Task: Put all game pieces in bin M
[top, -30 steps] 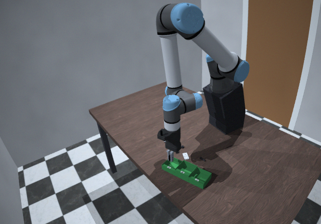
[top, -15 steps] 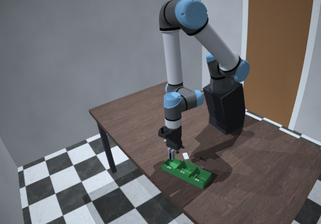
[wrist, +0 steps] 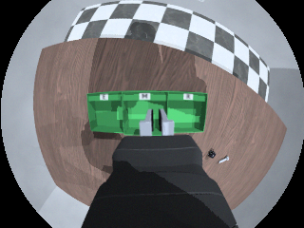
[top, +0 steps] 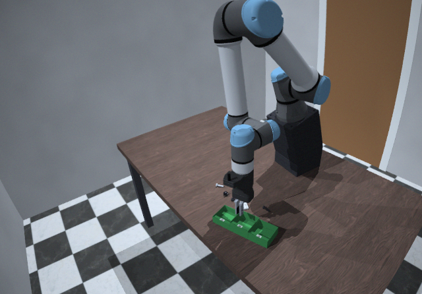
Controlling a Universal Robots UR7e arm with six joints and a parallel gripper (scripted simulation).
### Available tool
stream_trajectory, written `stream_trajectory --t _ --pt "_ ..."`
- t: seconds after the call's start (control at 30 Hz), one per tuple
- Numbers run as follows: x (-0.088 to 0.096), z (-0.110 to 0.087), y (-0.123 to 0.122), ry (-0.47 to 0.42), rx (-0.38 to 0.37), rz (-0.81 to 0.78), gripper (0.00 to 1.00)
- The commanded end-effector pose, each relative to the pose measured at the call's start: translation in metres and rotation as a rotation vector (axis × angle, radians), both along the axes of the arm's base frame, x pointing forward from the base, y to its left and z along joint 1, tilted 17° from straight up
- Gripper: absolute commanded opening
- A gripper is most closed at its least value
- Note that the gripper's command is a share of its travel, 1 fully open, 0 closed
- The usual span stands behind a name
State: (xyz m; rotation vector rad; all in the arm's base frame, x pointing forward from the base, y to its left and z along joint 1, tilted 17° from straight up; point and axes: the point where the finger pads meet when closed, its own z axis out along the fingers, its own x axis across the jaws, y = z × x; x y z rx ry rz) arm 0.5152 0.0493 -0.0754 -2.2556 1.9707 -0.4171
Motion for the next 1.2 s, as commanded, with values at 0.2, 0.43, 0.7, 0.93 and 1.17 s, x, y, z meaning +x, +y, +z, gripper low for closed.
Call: stream_trajectory --t 0.2,0.43,0.7,0.93,1.17 --pt "0.002 -0.004 0.017 -0.005 -0.003 -0.009 0.31" --pt "0.007 -0.022 0.014 -0.005 -0.003 -0.011 0.31" --pt "0.012 -0.037 0.012 -0.005 -0.003 -0.011 0.31" --pt "0.017 -0.055 0.010 -0.005 -0.003 -0.011 0.31" --pt "0.018 -0.058 0.010 -0.005 -0.003 -0.010 0.31"
